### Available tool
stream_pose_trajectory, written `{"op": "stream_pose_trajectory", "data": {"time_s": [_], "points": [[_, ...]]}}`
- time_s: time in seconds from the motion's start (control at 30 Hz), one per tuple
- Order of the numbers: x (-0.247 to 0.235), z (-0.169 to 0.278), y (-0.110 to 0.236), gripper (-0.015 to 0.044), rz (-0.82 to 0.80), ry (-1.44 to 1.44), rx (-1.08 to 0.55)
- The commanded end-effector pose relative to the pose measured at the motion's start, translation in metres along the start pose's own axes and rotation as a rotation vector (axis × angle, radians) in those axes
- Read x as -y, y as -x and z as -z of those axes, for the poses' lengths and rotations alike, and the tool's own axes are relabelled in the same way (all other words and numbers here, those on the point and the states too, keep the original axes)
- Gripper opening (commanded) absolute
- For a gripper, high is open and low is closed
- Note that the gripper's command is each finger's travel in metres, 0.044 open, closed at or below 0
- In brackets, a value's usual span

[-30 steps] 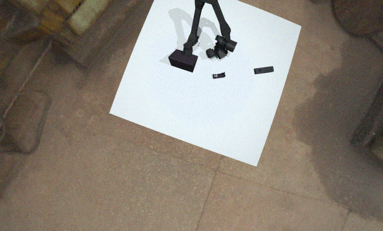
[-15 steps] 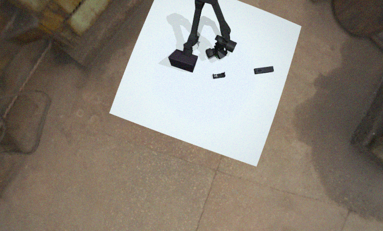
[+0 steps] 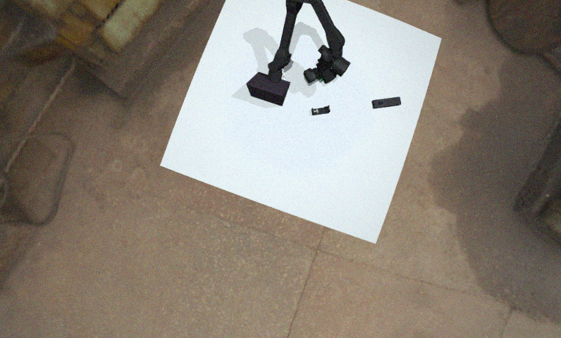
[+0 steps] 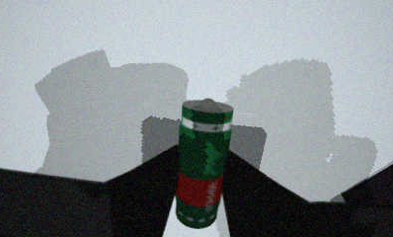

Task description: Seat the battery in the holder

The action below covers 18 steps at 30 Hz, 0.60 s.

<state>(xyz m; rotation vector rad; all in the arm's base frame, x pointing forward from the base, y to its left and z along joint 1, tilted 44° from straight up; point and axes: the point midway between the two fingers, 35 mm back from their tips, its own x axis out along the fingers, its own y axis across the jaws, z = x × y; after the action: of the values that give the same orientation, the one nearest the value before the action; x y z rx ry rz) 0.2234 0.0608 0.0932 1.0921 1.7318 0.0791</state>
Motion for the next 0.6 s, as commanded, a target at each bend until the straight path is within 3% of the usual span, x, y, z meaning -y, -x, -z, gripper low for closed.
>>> {"op": "stream_pose_trajectory", "data": {"time_s": [0.0,0.57], "points": [[0.001,-0.017,0.006,0.0083,0.007,0.118,0.008],[0.026,-0.101,0.023,0.0083,0.015,0.762,0.014]]}}
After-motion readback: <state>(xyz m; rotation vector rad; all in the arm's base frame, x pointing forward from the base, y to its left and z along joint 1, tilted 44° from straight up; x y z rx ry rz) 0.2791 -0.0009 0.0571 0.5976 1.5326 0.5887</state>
